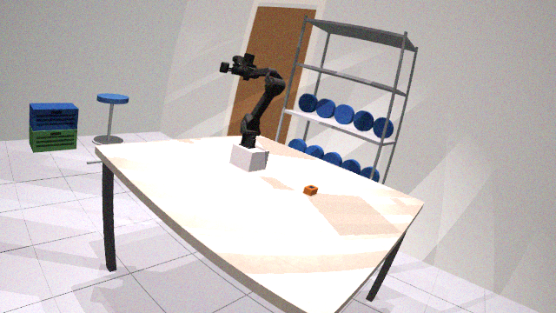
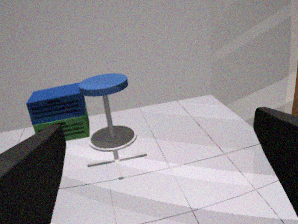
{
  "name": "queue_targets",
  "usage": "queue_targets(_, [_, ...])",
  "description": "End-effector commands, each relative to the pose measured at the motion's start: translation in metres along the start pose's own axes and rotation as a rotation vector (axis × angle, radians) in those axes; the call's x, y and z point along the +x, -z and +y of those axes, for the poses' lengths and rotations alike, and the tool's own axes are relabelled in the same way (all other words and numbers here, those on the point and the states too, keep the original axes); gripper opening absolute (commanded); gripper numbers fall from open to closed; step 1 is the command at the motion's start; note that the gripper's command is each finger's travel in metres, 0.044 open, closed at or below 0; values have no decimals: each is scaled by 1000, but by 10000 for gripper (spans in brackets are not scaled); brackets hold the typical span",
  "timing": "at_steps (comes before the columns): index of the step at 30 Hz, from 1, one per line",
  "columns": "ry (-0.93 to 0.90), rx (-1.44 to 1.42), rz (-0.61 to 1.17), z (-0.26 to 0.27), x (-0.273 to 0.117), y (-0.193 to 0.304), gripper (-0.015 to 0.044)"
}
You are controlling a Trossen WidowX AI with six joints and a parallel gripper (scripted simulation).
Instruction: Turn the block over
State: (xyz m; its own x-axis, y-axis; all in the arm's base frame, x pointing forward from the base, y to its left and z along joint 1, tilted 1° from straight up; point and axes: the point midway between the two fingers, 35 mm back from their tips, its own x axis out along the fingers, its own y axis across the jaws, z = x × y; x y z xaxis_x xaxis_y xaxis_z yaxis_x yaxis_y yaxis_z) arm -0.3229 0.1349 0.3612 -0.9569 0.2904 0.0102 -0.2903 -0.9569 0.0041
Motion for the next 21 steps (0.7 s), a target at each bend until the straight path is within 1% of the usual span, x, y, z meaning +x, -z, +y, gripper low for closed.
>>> queue_targets(1, [8,2,3,-3,0,1,426])
queue_targets(2, [30,6,13,-10,1,2,440])
queue_targets(6, [205,49,82,-71,-3,16,440])
queue_targets(10, [388,102,149,-135,-18,31,440])
queue_targets(12, [468,71,146,-160,-34,28,440])
queue_targets(19, [757,170,276,-254,-90,62,440])
queue_targets(21, [815,181,305,-269,-109,69,440])
